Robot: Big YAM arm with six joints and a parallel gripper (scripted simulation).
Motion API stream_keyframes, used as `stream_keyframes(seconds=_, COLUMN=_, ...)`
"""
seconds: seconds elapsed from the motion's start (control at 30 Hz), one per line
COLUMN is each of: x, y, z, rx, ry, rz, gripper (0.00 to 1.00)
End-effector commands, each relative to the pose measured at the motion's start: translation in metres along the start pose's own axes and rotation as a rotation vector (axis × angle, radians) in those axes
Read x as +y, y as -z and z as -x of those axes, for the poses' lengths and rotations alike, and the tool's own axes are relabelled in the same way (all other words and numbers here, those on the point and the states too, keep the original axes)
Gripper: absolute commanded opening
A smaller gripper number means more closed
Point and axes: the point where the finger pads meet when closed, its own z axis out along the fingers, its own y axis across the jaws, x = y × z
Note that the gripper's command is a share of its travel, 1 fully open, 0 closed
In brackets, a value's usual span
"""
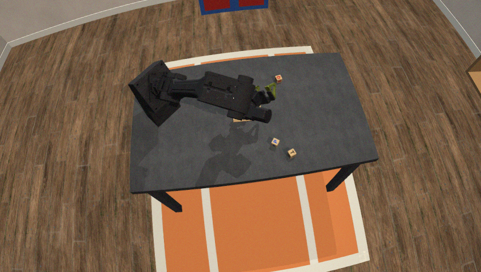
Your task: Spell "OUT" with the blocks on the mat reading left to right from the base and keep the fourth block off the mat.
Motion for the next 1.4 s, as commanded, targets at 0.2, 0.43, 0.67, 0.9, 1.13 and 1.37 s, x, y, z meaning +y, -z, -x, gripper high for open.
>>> stream_keyframes(seconds=0.2, x=-0.002, y=0.000, z=0.001, rx=-0.002, ry=0.004, rz=-0.003, gripper=1.00)
stream_keyframes(seconds=0.43, x=-0.002, y=0.000, z=0.001, rx=-0.002, ry=0.004, rz=-0.003, gripper=1.00)
stream_keyframes(seconds=0.67, x=0.003, y=-0.017, z=0.003, rx=-0.009, ry=-0.053, rz=0.039, gripper=1.00)
stream_keyframes(seconds=0.9, x=0.009, y=-0.095, z=-0.014, rx=0.128, ry=-0.246, rz=0.310, gripper=1.00)
stream_keyframes(seconds=1.13, x=0.007, y=-0.140, z=-0.007, rx=0.252, ry=-0.312, rz=0.506, gripper=1.00)
stream_keyframes(seconds=1.37, x=-0.007, y=-0.178, z=0.018, rx=0.443, ry=-0.301, rz=0.731, gripper=1.00)
